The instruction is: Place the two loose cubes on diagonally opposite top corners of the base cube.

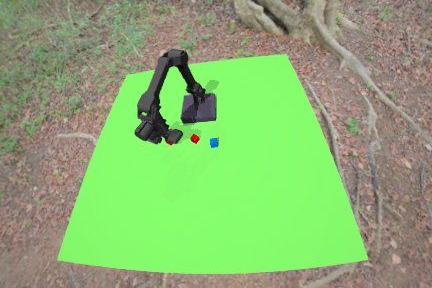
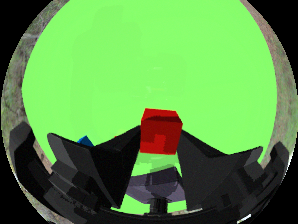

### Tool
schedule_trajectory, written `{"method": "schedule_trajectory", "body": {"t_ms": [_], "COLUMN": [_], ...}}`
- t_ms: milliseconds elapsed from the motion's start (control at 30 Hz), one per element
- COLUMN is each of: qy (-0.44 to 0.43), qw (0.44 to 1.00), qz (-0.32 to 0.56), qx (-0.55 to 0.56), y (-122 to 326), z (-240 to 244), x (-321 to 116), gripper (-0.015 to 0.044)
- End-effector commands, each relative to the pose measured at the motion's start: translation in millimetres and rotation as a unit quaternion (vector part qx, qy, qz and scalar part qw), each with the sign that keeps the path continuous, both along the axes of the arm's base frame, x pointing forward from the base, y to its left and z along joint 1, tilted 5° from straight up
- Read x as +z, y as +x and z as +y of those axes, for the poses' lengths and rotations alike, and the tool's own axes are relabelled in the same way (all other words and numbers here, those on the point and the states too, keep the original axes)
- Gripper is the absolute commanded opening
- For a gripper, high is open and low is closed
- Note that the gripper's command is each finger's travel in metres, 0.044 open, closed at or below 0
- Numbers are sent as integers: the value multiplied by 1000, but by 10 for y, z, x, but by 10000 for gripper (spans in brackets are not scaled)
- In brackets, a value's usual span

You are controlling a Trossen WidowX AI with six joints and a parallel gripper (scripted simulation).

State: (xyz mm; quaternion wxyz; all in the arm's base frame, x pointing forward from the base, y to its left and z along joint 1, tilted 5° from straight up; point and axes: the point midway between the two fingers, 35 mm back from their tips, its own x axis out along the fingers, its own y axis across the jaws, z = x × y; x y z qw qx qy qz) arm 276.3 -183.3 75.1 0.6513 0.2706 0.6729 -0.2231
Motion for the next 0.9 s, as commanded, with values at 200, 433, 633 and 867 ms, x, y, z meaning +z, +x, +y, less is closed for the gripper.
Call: {"method": "schedule_trajectory", "body": {"t_ms": [200,433,633,867], "qy": [-5,-4,-2,2], "qw": [1000,1000,1000,1000], "qz": [-8,-8,-10,-11], "qx": [2,2,6,10], "y": [-26,-9,61,131], "z": [-2,38,212,429], "x": [345,348,334,316], "gripper": [105,105,105,105]}}
